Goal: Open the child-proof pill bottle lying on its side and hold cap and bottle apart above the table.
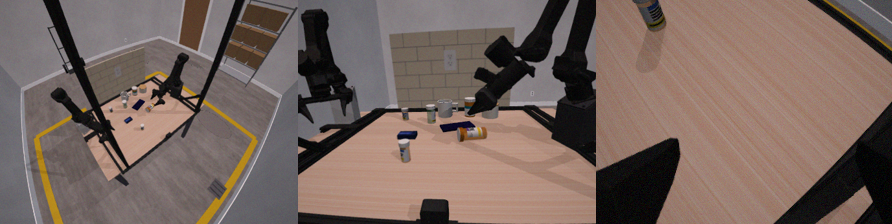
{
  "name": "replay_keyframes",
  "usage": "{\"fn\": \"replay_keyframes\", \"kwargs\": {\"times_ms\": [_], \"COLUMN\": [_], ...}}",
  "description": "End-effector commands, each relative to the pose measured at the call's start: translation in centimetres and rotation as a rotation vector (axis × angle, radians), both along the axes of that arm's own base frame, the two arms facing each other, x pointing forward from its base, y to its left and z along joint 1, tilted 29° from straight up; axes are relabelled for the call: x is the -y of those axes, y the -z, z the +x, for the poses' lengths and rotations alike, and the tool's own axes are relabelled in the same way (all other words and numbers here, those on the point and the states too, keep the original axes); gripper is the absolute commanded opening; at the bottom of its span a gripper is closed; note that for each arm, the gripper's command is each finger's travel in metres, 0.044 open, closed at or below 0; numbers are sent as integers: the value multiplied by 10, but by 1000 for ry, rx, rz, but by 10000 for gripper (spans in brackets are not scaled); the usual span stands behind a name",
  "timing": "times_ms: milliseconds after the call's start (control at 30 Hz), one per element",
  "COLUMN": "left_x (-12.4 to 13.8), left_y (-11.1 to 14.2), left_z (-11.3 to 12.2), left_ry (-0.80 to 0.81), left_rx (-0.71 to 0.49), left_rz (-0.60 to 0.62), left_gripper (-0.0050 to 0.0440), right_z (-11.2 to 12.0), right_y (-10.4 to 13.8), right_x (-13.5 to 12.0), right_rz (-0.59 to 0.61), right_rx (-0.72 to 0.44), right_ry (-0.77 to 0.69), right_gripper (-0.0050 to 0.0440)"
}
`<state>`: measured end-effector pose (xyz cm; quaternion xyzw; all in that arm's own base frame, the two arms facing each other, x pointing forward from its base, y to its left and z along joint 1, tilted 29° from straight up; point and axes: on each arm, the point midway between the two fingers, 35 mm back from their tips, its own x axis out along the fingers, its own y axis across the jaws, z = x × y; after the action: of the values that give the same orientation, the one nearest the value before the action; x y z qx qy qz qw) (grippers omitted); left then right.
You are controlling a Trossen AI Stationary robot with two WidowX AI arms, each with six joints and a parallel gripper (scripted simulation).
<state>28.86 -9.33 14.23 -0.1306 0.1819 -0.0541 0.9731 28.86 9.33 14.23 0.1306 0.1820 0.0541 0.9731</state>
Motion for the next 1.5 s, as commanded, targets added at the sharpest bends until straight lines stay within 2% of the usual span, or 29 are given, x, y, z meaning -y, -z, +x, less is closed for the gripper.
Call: {"fn": "replay_keyframes", "kwargs": {"times_ms": [0,667,867,1033,1100,1133,1233,1467], "left_x": [0,0,0,0,0,0,0,0], "left_y": [0,0,0,0,0,0,0,0], "left_z": [0,0,0,0,0,0,0,0], "left_ry": [0,0,0,0,0,0,0,0], "left_rx": [0,0,0,0,0,0,0,0], "left_rz": [0,0,0,0,0,0,0,0], "left_gripper": [440,440,440,440,440,440,440,440], "right_z": [0,2,23,34,34,31,39,37], "right_y": [0,2,13,21,21,27,29,38], "right_x": [0,0,3,8,8,11,16,26], "right_rz": [0,-28,-240,-349,-349,-369,-420,-447], "right_rx": [0,-21,-189,-310,-310,-366,-435,-582], "right_ry": [0,-13,-144,-258,-258,-286,-384,-548], "right_gripper": [440,440,440,440,440,440,440,440]}}
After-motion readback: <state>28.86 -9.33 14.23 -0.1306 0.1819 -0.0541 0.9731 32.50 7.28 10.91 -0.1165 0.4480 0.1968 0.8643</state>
